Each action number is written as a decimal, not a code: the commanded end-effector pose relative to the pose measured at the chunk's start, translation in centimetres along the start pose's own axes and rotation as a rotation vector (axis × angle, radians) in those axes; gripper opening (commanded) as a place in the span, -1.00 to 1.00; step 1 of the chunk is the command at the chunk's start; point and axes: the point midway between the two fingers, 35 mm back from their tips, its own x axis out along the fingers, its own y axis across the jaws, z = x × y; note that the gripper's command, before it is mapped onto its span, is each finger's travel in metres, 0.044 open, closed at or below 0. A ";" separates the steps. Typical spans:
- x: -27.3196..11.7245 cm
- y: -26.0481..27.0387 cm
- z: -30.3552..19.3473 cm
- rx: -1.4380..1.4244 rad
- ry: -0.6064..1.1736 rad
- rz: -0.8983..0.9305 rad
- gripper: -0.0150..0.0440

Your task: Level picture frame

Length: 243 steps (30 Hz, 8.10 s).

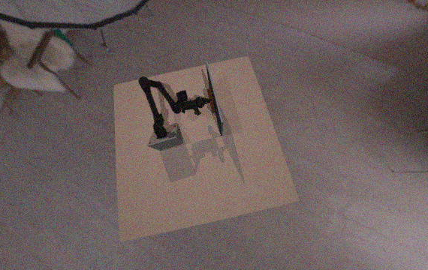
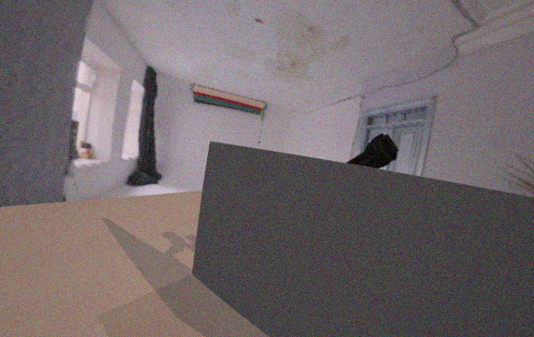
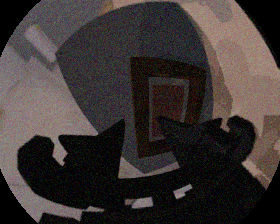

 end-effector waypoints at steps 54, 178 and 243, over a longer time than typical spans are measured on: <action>0.0 0.7 -0.1 -0.003 0.005 -0.003 -0.49; 0.0 0.2 -0.8 -0.035 0.003 -0.015 -0.49; 0.0 0.6 -1.0 -0.407 0.002 -0.013 -0.49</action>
